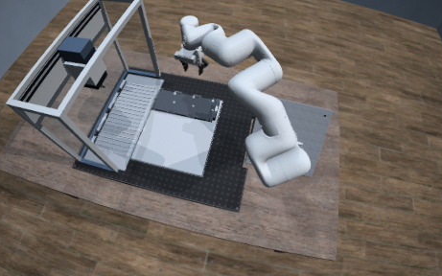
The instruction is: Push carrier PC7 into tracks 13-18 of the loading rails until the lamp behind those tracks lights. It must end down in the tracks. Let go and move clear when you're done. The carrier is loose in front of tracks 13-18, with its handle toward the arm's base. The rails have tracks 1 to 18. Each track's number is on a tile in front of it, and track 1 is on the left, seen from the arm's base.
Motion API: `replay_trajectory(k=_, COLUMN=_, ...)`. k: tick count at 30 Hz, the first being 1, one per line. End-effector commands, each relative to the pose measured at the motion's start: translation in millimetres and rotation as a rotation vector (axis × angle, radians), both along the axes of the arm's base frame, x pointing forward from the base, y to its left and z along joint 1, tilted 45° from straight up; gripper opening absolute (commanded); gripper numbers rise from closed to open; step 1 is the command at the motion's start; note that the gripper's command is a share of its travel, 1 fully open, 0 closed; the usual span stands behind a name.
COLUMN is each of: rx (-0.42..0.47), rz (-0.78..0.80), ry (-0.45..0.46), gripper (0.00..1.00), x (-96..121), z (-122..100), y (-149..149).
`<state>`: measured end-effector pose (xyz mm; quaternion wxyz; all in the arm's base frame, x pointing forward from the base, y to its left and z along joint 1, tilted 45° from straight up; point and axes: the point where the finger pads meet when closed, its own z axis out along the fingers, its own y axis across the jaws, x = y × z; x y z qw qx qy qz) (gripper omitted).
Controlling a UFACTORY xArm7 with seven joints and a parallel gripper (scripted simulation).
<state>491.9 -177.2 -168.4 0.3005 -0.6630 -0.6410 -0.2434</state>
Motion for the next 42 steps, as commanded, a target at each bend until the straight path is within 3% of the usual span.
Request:
replay_trajectory(k=1, rx=-0.025, rz=-0.122, ry=0.101, gripper=0.82, x=-18.7, z=11.5, y=5.3)
replay_trajectory(k=42, rx=-0.088, rz=-0.968, ry=0.95, gripper=0.82, x=-170.7, z=84.2, y=69.0)
